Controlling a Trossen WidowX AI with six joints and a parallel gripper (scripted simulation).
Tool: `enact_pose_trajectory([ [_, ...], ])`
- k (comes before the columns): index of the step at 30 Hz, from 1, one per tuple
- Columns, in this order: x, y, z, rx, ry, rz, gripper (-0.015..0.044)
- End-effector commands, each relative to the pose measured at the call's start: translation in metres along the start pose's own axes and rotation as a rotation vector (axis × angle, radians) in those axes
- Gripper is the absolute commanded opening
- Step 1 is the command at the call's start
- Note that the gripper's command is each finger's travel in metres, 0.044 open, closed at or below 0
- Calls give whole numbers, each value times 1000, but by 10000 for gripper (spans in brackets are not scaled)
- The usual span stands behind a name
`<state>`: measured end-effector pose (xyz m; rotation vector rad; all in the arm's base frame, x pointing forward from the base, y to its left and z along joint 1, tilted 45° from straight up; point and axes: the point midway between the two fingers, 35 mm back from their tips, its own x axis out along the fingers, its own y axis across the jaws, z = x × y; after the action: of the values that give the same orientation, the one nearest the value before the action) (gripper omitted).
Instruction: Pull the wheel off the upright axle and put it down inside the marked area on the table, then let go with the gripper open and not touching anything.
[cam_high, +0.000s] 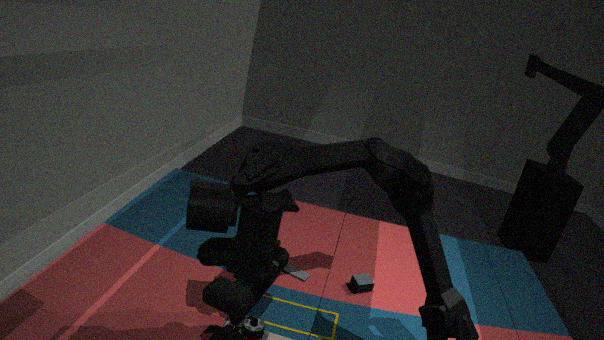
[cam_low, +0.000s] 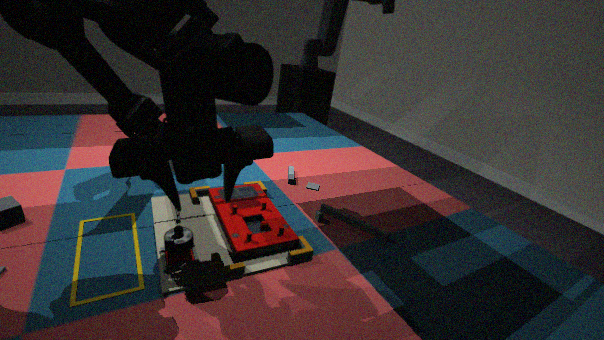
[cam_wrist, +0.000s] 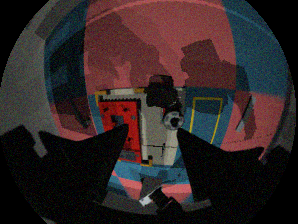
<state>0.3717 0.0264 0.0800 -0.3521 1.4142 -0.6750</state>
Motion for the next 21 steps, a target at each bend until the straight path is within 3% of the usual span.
enact_pose_trajectory([
  [1, -12, -34, -5, -114, 8, -96, 300],
  [14, -13, -30, -9, -138, 11, -116, 300],
  [21, 10, -31, -7, -138, 11, -114, 300],
])
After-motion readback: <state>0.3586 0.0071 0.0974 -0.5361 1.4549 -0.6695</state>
